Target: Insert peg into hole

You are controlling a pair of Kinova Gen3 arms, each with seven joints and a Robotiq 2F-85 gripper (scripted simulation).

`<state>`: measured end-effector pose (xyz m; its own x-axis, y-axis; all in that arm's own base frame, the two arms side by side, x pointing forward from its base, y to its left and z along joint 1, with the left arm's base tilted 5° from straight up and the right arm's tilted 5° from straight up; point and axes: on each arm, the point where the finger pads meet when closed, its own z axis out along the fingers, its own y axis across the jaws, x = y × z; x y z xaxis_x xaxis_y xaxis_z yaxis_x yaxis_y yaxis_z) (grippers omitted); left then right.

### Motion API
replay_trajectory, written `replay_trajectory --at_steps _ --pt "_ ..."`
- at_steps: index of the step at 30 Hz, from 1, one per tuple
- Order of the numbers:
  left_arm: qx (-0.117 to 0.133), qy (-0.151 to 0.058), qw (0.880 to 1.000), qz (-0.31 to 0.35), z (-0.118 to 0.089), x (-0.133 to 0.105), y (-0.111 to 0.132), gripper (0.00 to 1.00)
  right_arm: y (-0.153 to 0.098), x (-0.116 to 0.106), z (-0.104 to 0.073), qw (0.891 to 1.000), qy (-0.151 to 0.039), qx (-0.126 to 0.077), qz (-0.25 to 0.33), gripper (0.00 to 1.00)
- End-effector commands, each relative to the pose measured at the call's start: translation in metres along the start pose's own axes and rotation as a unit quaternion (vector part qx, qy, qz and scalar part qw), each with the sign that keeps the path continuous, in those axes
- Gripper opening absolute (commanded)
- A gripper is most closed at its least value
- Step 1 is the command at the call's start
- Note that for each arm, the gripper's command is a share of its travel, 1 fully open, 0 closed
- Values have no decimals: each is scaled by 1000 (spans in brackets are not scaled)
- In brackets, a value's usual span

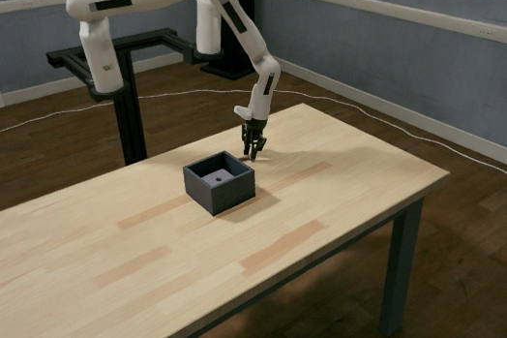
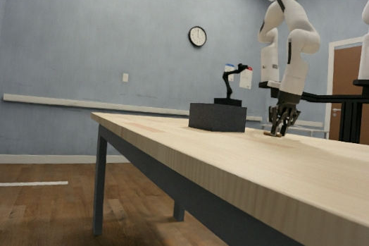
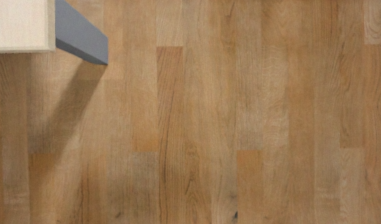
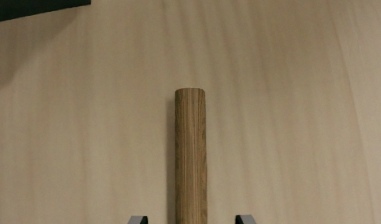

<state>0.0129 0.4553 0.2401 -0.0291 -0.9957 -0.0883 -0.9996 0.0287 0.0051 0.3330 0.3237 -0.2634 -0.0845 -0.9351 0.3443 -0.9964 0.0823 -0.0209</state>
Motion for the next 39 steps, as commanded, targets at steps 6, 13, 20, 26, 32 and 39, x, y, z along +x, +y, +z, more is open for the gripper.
replay_trajectory --at_steps 6,13,20,26,32,39 --pt "0 -1 1000 0 -1 0 0 1000 -1 -1 -1 1000 -1 1 0 99" --pt "0 -1 1000 0 -1 0 0 1000 -1 -1 -1 1000 -1 1 0 99" --pt "0 -1 1000 0 -1 0 0 1000 -1 -1 -1 1000 -1 1 0 99" --pt "0 -1 1000 0 -1 0 0 1000 -1 -1 -1 1000 -1 1 0 99" --pt "0 -1 1000 0 -1 0 0 1000 -1 -1 -1 1000 -1 1 0 99" --pt "0 -1 1000 0 -1 0 0 1000 -1 0 -4 1000 -1 1 0 99"
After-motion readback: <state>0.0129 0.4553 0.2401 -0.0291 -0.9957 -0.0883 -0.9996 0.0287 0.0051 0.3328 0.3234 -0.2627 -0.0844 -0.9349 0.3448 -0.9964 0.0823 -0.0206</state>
